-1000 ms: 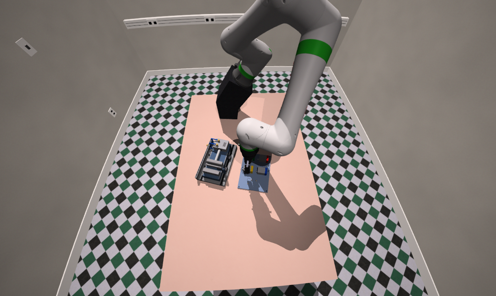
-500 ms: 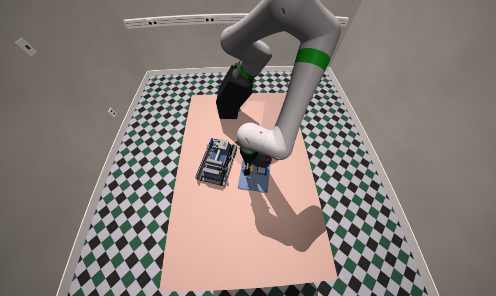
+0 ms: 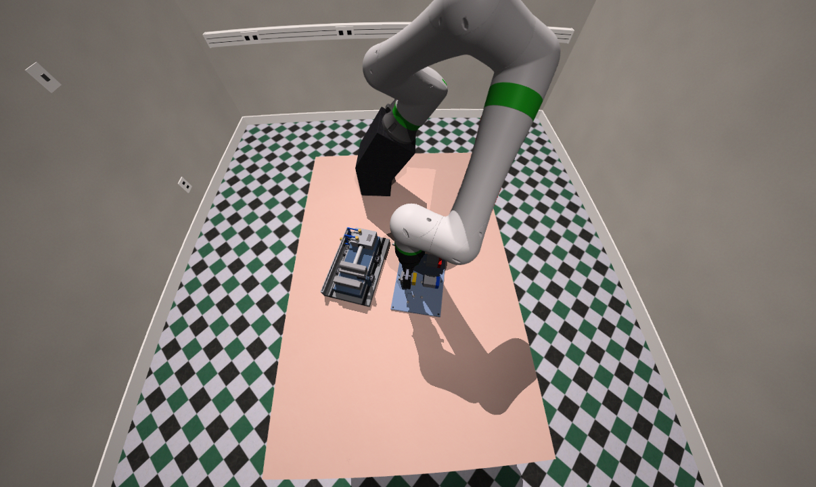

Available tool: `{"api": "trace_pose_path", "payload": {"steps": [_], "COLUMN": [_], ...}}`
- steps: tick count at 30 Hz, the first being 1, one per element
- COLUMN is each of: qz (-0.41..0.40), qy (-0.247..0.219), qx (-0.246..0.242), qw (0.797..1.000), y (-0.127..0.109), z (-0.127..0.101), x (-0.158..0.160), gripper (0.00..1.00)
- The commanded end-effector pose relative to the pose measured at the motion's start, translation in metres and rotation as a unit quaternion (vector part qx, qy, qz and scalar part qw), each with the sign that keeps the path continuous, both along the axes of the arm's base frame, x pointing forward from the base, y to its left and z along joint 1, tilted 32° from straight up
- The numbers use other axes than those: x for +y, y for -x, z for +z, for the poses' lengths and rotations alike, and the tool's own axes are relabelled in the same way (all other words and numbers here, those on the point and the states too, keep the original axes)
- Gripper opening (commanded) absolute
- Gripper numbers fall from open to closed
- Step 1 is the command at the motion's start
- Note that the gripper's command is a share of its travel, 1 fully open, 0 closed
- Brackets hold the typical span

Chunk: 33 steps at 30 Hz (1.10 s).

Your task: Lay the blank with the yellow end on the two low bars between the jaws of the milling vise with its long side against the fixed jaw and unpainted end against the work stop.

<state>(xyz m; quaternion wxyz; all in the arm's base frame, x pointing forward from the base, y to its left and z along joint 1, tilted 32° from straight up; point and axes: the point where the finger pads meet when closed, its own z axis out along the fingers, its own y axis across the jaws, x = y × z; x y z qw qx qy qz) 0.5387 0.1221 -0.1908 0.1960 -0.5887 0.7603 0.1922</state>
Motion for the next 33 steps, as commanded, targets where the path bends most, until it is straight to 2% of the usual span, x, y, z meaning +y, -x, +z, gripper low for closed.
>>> {"api": "trace_pose_path", "payload": {"steps": [1,33], "qz": [0.000,0.000], "qy": [0.000,0.000], "qx": [-0.001,0.000], "qw": [1.000,1.000], "y": [-0.0004,0.0003], "z": [0.0019,0.0087], "x": [-0.0013,-0.0056], "gripper": [0.51,0.51]}}
